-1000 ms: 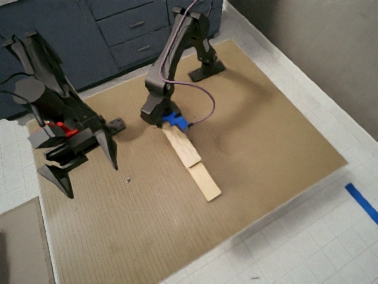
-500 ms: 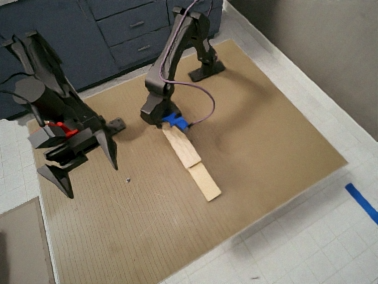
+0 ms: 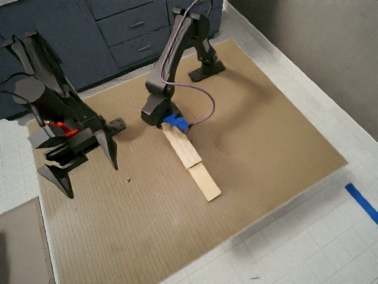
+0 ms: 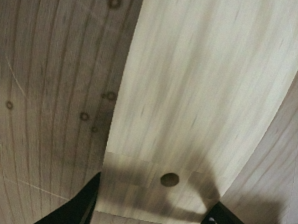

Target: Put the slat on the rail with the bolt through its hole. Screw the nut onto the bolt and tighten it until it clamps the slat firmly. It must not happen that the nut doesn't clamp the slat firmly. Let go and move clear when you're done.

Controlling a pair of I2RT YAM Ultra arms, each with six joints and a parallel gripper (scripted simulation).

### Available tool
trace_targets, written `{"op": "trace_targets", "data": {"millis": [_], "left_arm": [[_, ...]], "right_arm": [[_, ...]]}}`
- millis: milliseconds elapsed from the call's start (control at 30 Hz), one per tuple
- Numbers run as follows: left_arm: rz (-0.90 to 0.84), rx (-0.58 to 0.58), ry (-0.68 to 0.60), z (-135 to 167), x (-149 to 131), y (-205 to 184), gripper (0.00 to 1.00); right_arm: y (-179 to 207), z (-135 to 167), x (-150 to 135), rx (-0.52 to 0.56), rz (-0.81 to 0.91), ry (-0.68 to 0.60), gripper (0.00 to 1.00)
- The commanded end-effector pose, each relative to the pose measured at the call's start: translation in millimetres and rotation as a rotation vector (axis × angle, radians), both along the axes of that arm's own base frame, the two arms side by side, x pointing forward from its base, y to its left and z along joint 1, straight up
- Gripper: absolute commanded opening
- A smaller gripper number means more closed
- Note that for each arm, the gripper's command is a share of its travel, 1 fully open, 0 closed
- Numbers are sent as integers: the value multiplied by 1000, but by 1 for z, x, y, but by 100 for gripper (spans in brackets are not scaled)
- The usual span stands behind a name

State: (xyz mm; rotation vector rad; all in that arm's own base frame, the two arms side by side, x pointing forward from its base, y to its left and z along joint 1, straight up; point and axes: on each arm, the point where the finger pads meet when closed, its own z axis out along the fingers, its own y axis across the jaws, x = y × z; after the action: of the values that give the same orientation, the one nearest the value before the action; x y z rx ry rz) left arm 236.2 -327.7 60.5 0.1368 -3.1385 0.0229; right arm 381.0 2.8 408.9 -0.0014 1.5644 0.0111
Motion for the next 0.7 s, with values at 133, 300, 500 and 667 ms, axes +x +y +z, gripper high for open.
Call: {"op": "trace_targets", "data": {"millis": [133,300,500,667], "left_arm": [[7,5,-6,-13,3,0,72],[7,5,-6,-15,3,0,72],[7,5,-6,-19,3,1,72],[8,7,-5,-23,3,1,72]], "right_arm": [[-2,3,0,-6,-8,-6,100],[-2,3,0,-6,-8,-6,100],[-2,3,0,-6,-8,-6,100],[-2,3,0,-6,-8,-6,100]]}}
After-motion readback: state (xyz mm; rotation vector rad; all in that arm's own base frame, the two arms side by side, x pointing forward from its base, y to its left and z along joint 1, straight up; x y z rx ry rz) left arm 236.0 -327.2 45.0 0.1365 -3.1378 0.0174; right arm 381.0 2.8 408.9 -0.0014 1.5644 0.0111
